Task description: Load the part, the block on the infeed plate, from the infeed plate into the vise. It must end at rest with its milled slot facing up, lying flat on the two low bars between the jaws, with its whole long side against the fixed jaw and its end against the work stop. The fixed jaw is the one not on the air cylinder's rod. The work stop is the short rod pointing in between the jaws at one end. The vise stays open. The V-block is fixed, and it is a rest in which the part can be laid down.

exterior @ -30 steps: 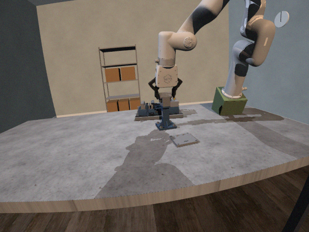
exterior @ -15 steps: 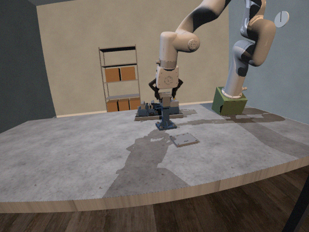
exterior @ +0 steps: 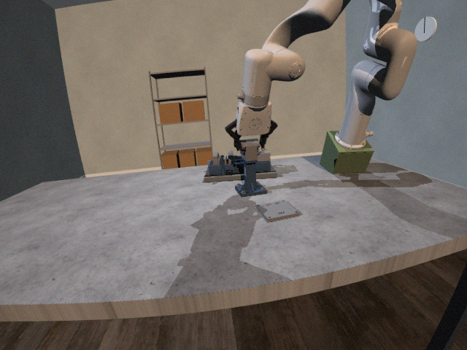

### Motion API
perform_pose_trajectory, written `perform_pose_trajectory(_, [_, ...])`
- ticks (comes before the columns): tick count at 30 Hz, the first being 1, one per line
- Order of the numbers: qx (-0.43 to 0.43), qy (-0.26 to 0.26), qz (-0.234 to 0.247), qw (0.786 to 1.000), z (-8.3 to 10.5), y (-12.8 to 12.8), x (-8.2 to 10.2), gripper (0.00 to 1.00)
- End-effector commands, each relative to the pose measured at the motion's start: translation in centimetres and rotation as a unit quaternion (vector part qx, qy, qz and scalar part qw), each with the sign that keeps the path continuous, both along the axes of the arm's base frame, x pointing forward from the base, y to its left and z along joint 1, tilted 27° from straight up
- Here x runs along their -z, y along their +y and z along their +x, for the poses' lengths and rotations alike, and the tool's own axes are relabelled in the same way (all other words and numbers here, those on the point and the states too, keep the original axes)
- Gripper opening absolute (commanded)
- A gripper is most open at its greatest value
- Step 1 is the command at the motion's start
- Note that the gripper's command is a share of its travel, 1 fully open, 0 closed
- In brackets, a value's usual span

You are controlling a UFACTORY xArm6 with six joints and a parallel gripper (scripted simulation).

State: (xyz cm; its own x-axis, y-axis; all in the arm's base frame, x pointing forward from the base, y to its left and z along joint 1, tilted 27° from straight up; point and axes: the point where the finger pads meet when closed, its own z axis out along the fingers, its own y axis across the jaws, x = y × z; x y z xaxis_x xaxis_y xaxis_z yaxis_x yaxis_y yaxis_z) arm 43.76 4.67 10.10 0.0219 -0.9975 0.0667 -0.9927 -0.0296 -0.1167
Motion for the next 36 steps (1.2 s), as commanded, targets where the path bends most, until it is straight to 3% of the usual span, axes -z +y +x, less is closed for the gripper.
perform_pose_trajectory(1, [0.002,-0.002,-0.01,1.0,0.11,0.01,-0.13,0.89])
perform_pose_trajectory(36, [0.012,-0.004,-0.095,0.995,0.1,0.21,-0.09,0.89])
